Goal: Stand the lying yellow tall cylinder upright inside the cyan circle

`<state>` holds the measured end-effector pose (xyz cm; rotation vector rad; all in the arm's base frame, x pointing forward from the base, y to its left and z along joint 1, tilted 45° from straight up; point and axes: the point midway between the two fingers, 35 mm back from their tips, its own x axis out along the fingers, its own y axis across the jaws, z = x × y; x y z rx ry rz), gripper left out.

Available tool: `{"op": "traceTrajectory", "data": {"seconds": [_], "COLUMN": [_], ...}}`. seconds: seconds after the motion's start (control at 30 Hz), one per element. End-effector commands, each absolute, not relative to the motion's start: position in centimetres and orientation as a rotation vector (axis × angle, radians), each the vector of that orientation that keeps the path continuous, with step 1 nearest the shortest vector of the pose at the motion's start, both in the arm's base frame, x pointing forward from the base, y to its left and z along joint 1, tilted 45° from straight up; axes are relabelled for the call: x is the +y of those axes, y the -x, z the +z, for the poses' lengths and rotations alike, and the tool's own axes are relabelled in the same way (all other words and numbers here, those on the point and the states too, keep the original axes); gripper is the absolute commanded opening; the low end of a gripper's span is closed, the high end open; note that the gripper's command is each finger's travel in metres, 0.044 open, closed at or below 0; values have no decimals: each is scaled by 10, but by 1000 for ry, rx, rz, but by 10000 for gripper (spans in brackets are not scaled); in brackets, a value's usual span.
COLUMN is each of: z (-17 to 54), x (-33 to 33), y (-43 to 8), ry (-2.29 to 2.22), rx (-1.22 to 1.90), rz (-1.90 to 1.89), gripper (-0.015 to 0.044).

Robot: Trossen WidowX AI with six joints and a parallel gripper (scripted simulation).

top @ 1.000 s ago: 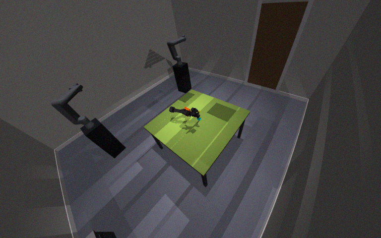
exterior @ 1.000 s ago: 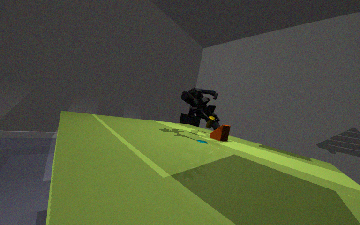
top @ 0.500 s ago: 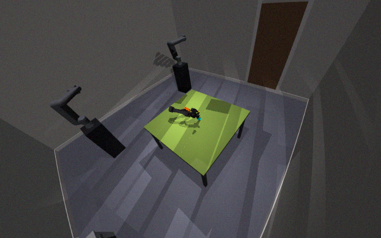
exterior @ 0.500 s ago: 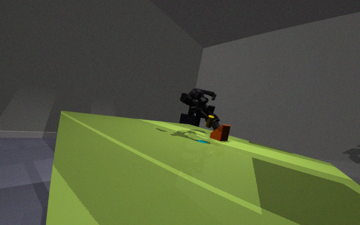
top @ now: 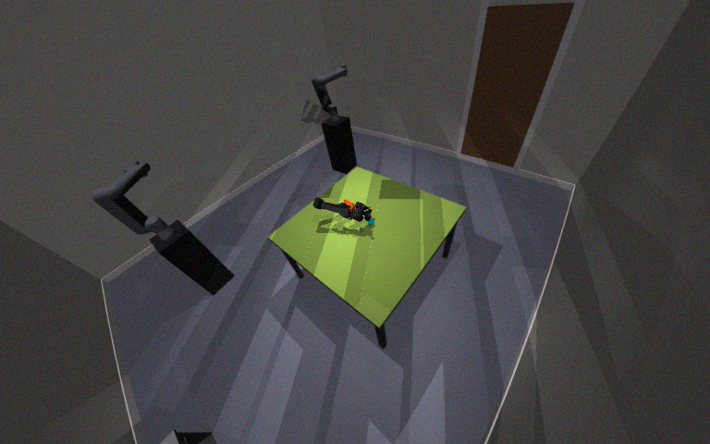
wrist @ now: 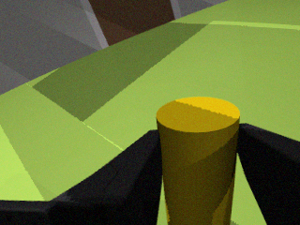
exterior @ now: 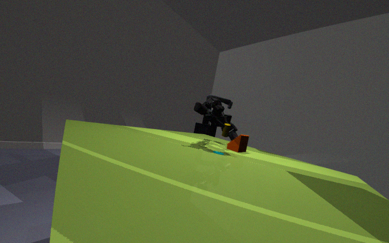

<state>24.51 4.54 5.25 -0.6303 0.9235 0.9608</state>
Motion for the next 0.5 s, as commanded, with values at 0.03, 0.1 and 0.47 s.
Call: {"op": "traceTrajectory", "data": {"seconds": [0.03, 0.1, 0.47], "z": [53, 54, 59], "x": [46, 46, 44], "y": [-244, -244, -244], "ry": [632, 634, 648], "rx": [883, 866, 773], "rz": [969, 970, 971], "gripper": [105, 105, 105]}}
